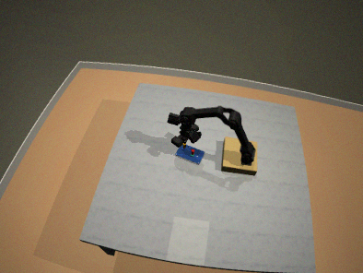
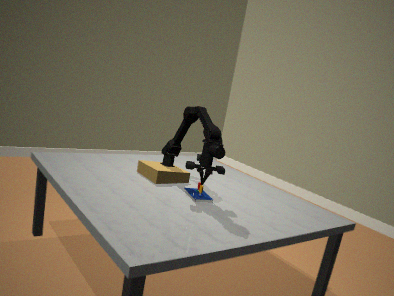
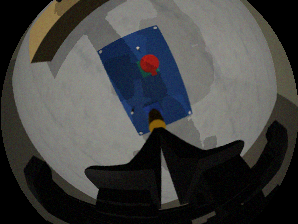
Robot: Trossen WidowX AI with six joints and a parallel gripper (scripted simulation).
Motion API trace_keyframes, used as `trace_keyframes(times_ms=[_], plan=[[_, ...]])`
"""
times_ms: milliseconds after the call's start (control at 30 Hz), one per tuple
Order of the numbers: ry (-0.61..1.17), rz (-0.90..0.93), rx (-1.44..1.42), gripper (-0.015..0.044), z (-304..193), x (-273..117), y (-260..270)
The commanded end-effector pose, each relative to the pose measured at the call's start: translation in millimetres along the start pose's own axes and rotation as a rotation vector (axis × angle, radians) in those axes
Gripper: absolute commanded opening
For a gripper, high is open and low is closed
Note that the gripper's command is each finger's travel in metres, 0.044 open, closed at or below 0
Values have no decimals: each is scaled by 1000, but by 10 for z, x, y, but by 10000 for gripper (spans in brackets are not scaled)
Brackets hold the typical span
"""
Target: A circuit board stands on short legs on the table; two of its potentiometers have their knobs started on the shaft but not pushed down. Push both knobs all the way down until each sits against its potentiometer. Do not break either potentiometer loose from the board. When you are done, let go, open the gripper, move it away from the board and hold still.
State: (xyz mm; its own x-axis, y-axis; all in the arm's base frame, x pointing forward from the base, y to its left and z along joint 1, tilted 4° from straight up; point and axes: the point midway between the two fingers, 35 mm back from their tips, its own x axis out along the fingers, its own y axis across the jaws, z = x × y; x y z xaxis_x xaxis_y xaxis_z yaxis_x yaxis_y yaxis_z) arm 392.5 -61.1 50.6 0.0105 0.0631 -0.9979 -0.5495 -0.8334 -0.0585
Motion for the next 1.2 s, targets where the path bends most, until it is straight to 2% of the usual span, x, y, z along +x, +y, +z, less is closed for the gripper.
trace_keyframes(times_ms=[0,1167], plan=[[-6,-1,-1,0,11,16,-1],[-6,-1,-1,0,12,89,-1]])
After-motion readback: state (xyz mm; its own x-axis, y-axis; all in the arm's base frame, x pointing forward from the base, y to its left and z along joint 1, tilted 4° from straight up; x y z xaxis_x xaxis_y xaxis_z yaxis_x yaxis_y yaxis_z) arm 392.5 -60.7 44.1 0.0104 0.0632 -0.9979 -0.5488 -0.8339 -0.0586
